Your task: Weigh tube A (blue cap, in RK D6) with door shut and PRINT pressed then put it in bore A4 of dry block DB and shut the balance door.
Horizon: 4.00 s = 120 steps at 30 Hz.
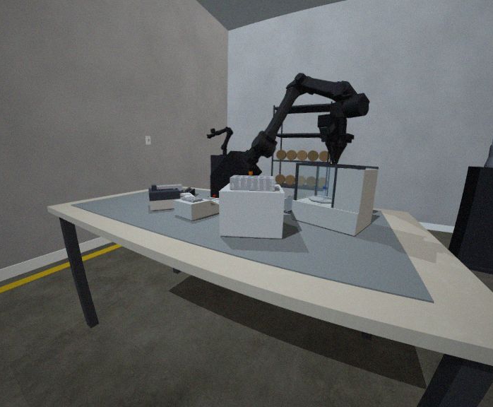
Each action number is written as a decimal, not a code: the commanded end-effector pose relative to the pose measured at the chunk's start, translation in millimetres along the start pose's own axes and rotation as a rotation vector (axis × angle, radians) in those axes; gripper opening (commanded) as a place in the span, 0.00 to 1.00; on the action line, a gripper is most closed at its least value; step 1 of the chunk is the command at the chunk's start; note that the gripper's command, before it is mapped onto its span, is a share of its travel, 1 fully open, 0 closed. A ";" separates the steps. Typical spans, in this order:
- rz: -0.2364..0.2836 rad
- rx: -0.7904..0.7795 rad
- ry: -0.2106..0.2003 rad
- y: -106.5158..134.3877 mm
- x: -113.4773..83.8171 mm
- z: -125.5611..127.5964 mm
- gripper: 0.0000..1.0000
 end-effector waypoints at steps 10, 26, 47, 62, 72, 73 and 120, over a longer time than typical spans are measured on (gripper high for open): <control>-0.017 -0.016 -0.024 1.4 -9.1 -11.5 0.06; -0.017 -0.016 -0.024 2.8 -8.5 -25.4 0.06; -0.017 -0.016 -0.023 4.6 -7.8 -44.2 0.06; -0.016 -0.015 -0.021 6.1 -7.3 -57.5 0.06; -0.014 -0.013 -0.018 7.4 -6.9 -67.9 0.06; -0.014 -0.013 -0.017 7.5 -6.9 -69.0 0.06; -0.011 -0.006 -0.006 10.9 -5.9 -96.5 0.06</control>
Point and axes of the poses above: the point where the finger pads meet when closed, its own x axis out along the fingers, its own z axis across the jaws, y = z × x, the point moved 8 cm from there along -x, back along the fingers, and after that the axes turned 6 degrees about -x, right-handed, at the moved point
